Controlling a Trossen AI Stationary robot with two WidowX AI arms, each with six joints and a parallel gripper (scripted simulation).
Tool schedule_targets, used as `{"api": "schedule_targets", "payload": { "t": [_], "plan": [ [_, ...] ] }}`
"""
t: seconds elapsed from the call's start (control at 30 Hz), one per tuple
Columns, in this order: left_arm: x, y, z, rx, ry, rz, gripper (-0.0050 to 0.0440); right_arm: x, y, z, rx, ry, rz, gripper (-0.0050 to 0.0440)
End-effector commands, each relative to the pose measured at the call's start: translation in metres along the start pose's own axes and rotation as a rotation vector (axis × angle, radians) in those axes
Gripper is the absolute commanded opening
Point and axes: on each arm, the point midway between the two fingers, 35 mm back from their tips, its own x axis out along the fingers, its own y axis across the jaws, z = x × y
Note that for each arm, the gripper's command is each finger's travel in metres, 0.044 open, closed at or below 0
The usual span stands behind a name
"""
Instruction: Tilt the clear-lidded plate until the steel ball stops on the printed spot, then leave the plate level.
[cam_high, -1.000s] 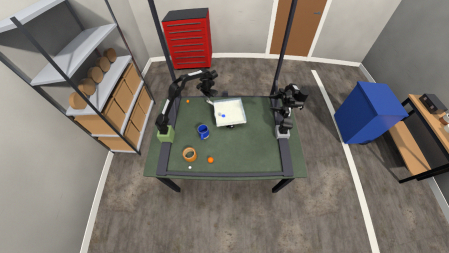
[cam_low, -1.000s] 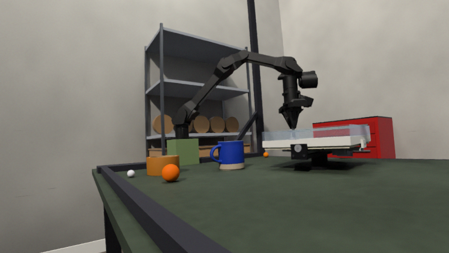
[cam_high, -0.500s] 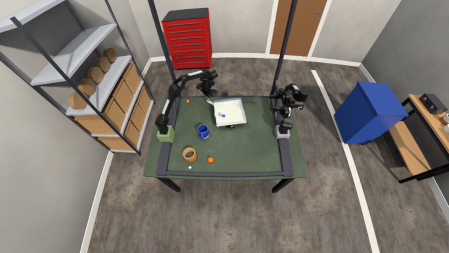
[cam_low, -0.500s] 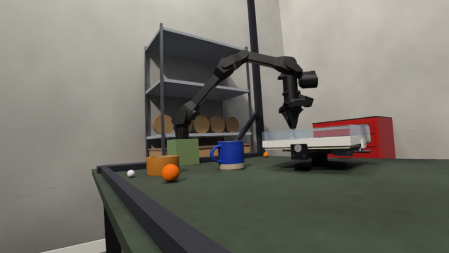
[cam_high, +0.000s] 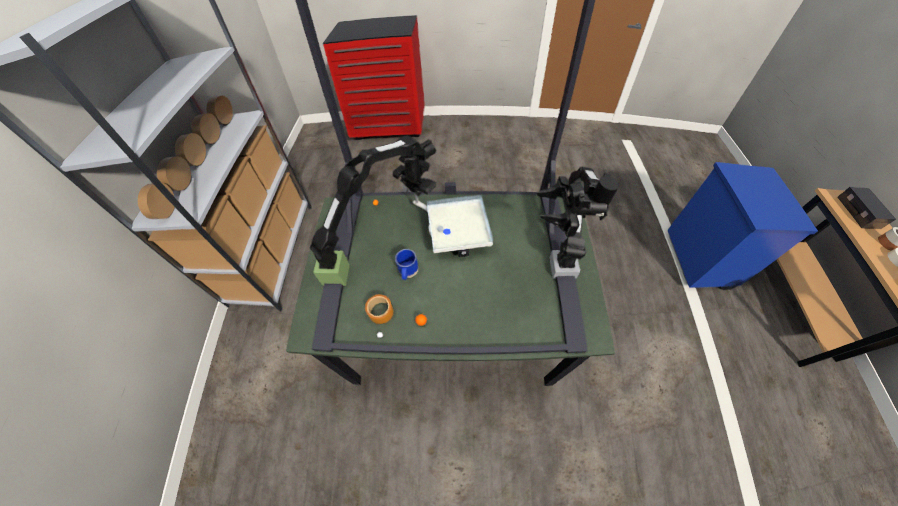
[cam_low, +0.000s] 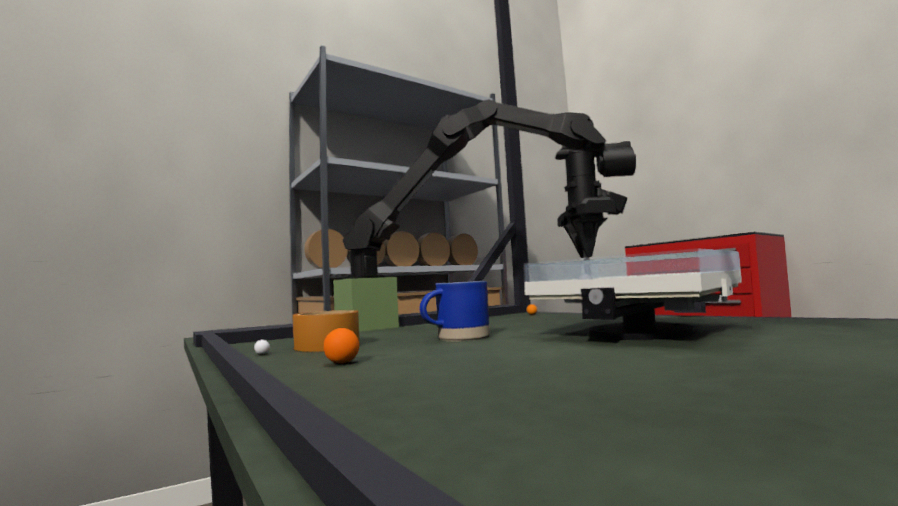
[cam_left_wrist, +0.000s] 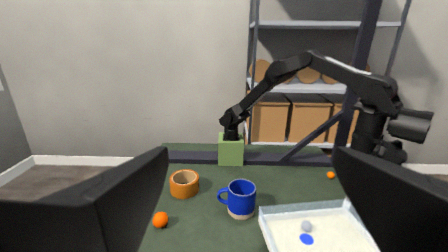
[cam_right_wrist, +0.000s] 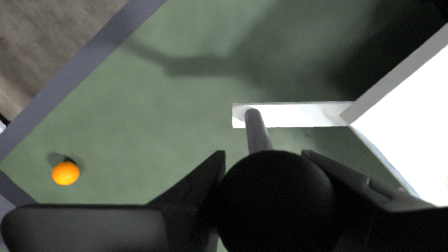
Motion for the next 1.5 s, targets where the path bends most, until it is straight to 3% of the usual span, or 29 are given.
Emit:
{"api": "schedule_targets", "payload": {
  "t": [0.0, 1.47],
  "plan": [
    [-0.0004, -0.0007, 0.0062, 0.023, -0.003, 0.0, 0.04, -0.0151, 0.001, 0.0097, -0.003, -0.054, -0.006, -0.005],
    [-0.0004, -0.0007, 0.0062, 0.023, -0.003, 0.0, 0.04, -0.0181, 0.0025, 0.0024, -0.001, -0.056, -0.006, -0.005]
  ]
}}
